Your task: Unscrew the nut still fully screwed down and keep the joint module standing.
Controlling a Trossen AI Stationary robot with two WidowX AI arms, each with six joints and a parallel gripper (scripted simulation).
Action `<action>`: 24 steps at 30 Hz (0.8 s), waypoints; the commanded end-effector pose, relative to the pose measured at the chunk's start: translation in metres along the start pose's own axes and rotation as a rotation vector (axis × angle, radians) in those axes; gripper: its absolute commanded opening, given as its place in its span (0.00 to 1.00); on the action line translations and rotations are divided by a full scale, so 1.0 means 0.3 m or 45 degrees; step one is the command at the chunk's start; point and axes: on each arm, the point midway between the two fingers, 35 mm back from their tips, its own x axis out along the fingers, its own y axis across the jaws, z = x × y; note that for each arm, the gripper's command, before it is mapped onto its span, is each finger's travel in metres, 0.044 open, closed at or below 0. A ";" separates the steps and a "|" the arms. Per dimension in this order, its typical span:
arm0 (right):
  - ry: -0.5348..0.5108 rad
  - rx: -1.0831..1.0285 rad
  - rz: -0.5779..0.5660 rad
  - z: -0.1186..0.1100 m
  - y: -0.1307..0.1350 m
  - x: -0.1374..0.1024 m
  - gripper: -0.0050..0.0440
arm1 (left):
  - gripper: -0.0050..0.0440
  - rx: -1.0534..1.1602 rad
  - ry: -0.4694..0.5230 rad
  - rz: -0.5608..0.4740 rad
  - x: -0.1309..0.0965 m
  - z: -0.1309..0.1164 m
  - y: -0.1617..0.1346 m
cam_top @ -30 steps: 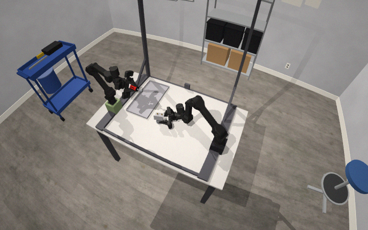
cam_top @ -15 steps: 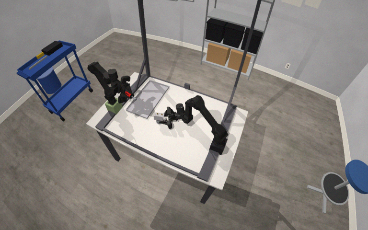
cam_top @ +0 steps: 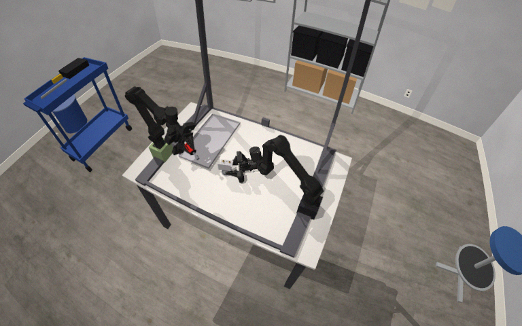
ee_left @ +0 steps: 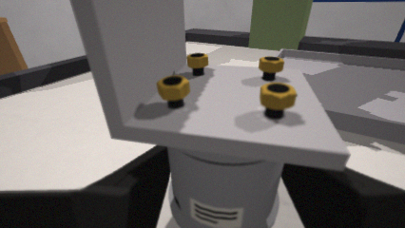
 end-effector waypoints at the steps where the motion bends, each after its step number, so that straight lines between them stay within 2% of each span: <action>1: -0.022 -0.045 -0.082 -0.031 -0.048 0.026 0.37 | 0.60 -0.034 -0.035 -0.003 0.011 0.052 -0.014; 9: -0.075 -0.116 -0.273 -0.102 -0.155 0.097 0.37 | 0.60 -0.034 -0.035 -0.003 0.011 0.052 -0.014; 14: -0.075 -0.116 -0.273 -0.101 -0.155 0.097 0.37 | 0.60 -0.034 -0.035 -0.003 0.011 0.052 -0.014; 17: -0.082 -0.199 -0.373 -0.141 -0.243 0.096 0.37 | 0.60 -0.034 -0.035 -0.003 0.011 0.052 -0.014; 22: -0.118 -0.286 -0.489 -0.186 -0.327 0.106 0.37 | 0.60 -0.034 -0.035 -0.003 0.011 0.052 -0.014; 24: -0.141 -0.309 -0.514 -0.198 -0.333 0.120 0.37 | 0.60 -0.034 -0.035 -0.003 0.011 0.052 -0.014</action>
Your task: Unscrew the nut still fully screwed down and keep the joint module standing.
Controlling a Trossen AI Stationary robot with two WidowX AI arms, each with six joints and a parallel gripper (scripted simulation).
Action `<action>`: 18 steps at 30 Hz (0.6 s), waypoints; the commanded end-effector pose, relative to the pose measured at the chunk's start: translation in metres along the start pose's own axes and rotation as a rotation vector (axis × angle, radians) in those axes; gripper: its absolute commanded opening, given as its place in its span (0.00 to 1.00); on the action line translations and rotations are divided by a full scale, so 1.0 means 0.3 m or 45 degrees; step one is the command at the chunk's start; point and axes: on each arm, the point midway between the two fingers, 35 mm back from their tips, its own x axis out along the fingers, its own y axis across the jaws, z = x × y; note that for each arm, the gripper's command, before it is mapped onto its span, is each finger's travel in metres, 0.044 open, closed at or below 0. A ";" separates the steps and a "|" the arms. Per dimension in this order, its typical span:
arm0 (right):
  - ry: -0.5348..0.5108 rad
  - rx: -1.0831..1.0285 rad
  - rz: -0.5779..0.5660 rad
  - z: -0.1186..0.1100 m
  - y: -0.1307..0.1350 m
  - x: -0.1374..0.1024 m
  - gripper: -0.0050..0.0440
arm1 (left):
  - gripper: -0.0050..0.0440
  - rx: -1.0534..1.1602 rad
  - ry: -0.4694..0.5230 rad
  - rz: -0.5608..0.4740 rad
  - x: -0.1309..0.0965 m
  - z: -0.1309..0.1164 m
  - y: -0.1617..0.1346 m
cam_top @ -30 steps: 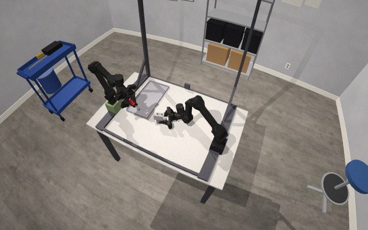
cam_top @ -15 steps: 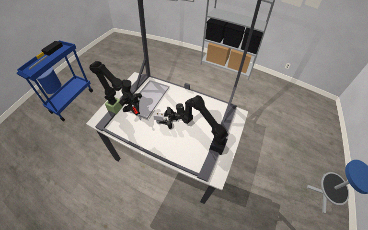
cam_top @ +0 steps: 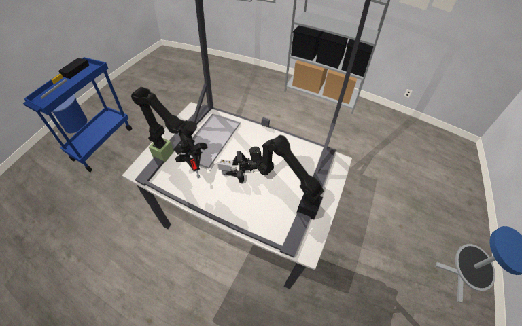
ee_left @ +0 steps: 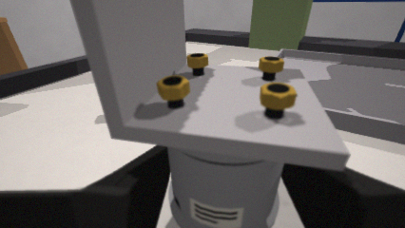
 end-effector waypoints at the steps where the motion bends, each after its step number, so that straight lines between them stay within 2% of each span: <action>1: -0.054 -0.048 -0.065 -0.036 -0.010 0.027 0.37 | 0.60 -0.034 -0.035 -0.003 0.011 0.052 -0.014; 7: -0.061 -0.068 -0.090 -0.049 -0.024 0.034 0.37 | 0.60 -0.034 -0.035 -0.003 0.011 0.052 -0.014; 10: -0.087 -0.170 -0.164 -0.089 -0.094 0.039 0.37 | 0.60 -0.034 -0.035 -0.003 0.011 0.052 -0.014; 18: -0.184 -0.339 -0.298 -0.161 -0.176 0.059 0.37 | 0.60 -0.034 -0.035 -0.003 0.011 0.052 -0.014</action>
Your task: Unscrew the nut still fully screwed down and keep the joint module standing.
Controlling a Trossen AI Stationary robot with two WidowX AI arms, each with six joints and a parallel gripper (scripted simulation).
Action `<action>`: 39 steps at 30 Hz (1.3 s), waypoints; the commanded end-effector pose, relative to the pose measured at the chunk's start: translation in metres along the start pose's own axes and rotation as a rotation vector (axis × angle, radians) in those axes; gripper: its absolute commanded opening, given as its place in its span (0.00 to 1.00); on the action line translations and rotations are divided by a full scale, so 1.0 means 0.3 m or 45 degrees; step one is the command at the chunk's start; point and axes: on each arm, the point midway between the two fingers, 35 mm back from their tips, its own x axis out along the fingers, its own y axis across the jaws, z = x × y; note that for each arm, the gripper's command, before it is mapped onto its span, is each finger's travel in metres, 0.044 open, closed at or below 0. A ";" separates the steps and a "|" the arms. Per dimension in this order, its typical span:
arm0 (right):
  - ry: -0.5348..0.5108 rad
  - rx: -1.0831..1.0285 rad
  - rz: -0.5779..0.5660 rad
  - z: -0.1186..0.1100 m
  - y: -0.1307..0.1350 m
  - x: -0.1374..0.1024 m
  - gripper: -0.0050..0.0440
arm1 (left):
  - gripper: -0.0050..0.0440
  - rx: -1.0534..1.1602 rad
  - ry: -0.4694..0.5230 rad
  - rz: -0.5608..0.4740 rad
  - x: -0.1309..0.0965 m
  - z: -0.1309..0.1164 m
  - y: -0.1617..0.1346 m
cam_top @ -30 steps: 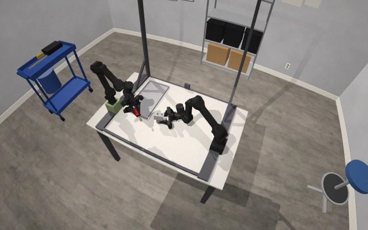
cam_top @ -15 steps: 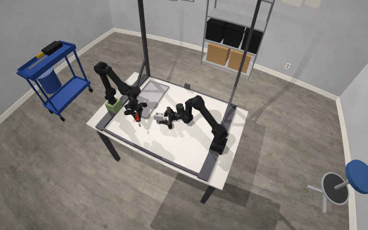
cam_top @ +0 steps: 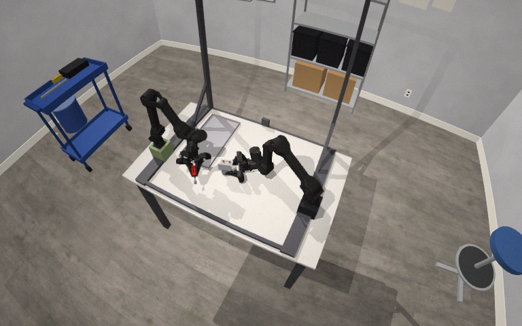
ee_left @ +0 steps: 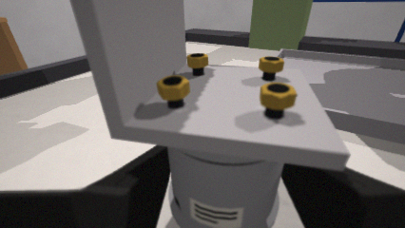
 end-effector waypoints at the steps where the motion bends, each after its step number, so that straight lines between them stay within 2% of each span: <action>1: -0.068 -0.071 -0.058 -0.037 -0.011 0.010 0.37 | 0.60 -0.034 -0.035 -0.003 0.011 0.052 -0.014; 6: -0.068 -0.071 -0.058 -0.037 -0.010 0.010 0.37 | 0.60 -0.034 -0.035 -0.003 0.011 0.052 -0.014; 9: -0.112 -0.181 -0.107 -0.071 -0.064 0.009 0.37 | 0.60 -0.034 -0.035 -0.003 0.011 0.052 -0.014; 18: -0.262 -0.403 -0.212 -0.144 -0.137 0.009 0.37 | 0.60 -0.034 -0.035 -0.003 0.011 0.052 -0.014; 39: -0.259 -0.400 -0.212 -0.138 -0.141 0.008 0.37 | 0.60 -0.034 -0.035 -0.003 0.011 0.052 -0.014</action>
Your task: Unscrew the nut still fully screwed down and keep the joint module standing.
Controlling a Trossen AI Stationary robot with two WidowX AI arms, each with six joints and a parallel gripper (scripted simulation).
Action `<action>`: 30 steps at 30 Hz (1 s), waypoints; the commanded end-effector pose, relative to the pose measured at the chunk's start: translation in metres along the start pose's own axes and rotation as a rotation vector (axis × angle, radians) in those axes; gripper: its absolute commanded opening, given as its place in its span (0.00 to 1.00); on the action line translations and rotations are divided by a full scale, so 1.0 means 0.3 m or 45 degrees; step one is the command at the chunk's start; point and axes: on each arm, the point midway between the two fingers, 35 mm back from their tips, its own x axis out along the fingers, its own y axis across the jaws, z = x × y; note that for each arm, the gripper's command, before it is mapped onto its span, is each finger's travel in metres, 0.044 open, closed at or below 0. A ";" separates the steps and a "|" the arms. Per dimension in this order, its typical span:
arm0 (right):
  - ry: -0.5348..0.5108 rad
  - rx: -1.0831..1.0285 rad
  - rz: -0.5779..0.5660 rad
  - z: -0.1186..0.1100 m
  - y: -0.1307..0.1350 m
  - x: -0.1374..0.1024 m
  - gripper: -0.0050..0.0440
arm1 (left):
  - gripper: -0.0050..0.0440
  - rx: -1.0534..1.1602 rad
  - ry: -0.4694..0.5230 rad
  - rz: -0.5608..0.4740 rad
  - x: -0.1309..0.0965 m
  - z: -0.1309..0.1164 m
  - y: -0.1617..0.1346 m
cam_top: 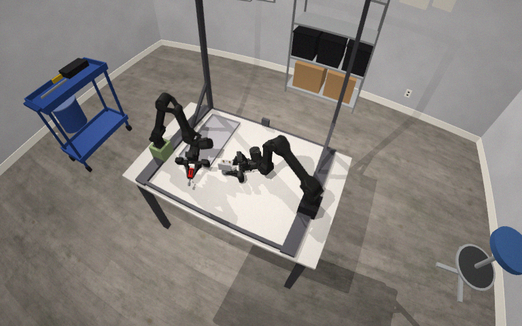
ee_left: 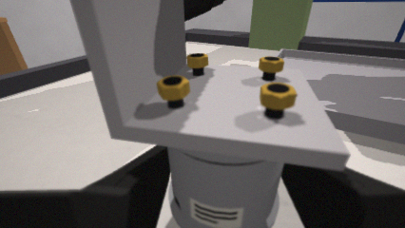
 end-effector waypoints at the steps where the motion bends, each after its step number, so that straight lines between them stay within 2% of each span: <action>1: -0.015 0.033 0.004 0.019 0.015 -0.002 0.37 | 0.60 -0.034 -0.035 -0.003 0.011 0.052 -0.014; 30: -0.023 0.017 -0.004 -0.063 0.013 0.028 0.37 | 0.60 -0.034 -0.035 -0.003 0.011 0.052 -0.014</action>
